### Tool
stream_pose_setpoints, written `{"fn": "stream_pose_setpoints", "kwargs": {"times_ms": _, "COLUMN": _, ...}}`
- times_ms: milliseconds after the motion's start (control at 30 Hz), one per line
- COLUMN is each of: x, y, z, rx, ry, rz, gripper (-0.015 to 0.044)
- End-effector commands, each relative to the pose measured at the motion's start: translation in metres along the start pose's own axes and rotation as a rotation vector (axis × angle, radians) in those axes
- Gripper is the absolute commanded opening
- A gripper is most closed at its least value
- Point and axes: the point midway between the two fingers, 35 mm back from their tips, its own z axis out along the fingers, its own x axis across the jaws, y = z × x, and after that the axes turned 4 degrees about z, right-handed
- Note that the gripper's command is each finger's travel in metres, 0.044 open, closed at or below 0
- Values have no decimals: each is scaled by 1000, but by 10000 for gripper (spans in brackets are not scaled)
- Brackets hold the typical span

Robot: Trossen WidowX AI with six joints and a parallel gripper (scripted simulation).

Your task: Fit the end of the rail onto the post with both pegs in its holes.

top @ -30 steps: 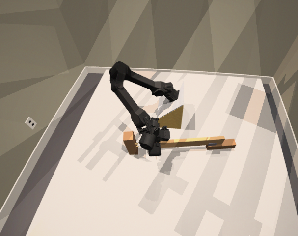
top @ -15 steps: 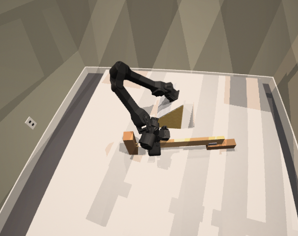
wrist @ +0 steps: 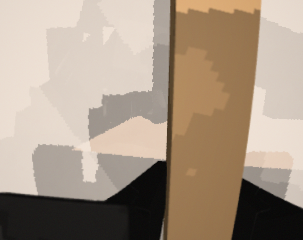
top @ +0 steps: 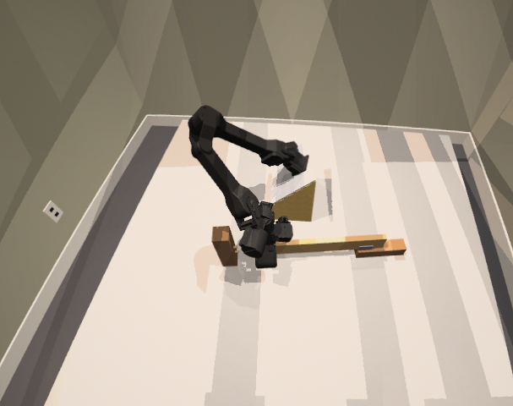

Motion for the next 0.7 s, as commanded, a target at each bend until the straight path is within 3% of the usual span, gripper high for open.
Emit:
{"fn": "stream_pose_setpoints", "kwargs": {"times_ms": 0, "x": 0, "y": 0, "z": -1, "rx": 0, "ry": -2, "rz": -2, "gripper": 0}}
{"fn": "stream_pose_setpoints", "kwargs": {"times_ms": 667, "x": 0, "y": -3, "z": -1, "rx": 0, "ry": -2, "rz": -2, "gripper": 0}}
